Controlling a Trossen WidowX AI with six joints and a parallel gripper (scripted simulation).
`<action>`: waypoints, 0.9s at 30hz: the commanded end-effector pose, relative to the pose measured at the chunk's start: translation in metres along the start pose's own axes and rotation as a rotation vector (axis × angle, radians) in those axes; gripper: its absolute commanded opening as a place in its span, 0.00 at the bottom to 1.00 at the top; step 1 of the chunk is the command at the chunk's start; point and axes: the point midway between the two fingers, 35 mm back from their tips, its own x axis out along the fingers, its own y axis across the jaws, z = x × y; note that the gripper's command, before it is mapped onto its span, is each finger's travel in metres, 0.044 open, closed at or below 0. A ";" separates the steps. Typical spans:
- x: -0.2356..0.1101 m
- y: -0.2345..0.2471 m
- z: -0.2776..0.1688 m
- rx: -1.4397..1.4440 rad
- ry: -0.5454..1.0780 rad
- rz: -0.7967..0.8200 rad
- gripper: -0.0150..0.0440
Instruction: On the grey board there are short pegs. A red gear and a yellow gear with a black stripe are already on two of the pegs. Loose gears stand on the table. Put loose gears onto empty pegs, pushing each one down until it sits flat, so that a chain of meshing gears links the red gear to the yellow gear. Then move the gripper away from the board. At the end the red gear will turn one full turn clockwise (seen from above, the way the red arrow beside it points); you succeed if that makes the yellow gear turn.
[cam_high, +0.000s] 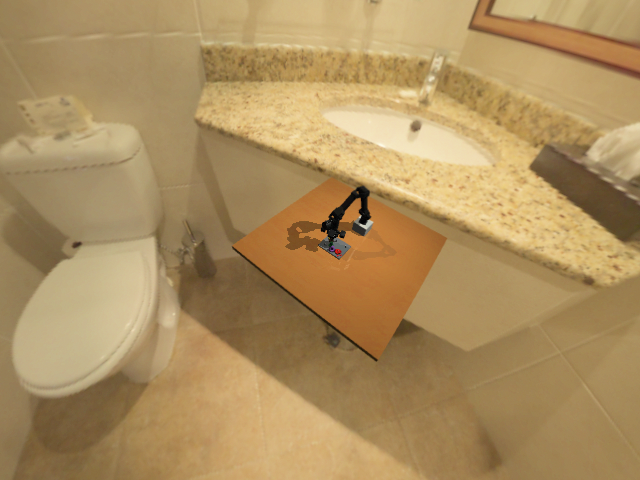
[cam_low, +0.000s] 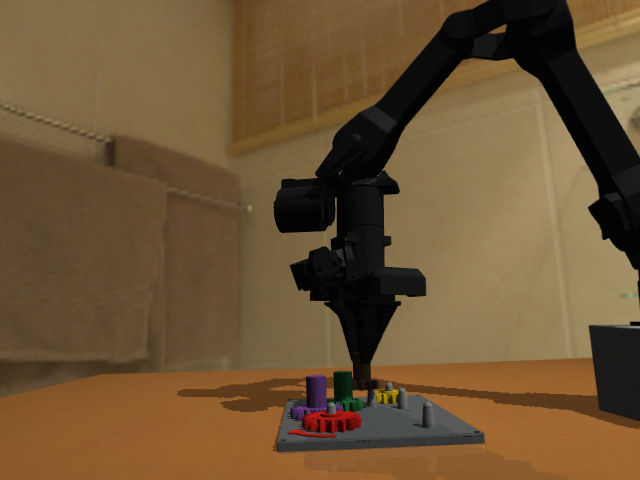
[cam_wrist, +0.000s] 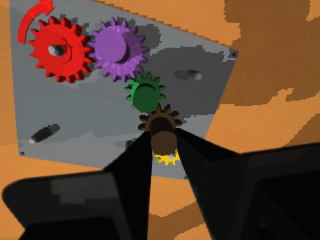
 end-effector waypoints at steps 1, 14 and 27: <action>0.003 0.003 -0.005 -0.014 0.026 0.017 0.25; -0.003 0.004 -0.006 -0.336 0.023 0.021 0.25; 0.009 0.004 -0.004 -0.363 0.023 0.021 0.25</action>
